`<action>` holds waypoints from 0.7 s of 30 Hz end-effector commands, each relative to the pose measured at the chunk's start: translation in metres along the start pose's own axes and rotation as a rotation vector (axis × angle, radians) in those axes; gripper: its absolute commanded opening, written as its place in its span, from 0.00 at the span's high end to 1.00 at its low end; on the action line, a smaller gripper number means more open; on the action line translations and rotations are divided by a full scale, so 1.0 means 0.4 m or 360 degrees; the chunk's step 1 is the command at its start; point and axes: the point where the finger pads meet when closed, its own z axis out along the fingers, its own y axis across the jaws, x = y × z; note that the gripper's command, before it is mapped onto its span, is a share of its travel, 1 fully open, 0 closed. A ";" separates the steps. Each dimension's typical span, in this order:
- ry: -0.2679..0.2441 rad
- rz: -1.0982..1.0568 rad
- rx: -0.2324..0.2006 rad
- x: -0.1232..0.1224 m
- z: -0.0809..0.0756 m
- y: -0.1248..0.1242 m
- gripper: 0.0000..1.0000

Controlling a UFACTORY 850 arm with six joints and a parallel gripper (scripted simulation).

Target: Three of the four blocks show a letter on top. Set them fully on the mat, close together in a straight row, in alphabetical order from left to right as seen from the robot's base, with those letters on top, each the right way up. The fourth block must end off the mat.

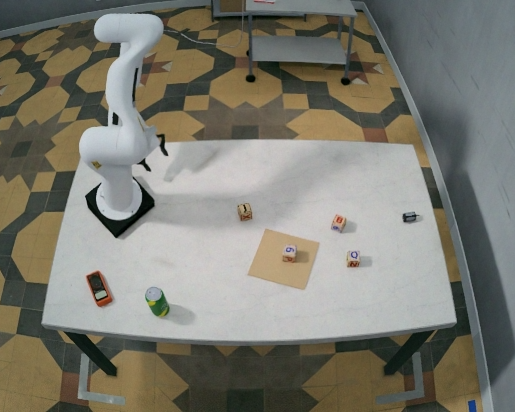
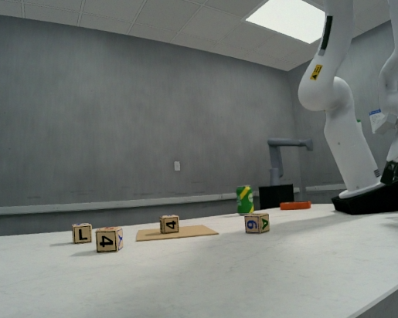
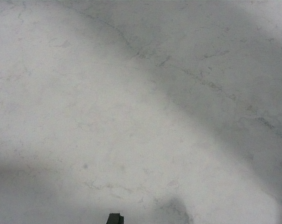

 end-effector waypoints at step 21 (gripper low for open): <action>-0.0438 0.0182 -0.0485 0.165 0.080 -0.168 0.00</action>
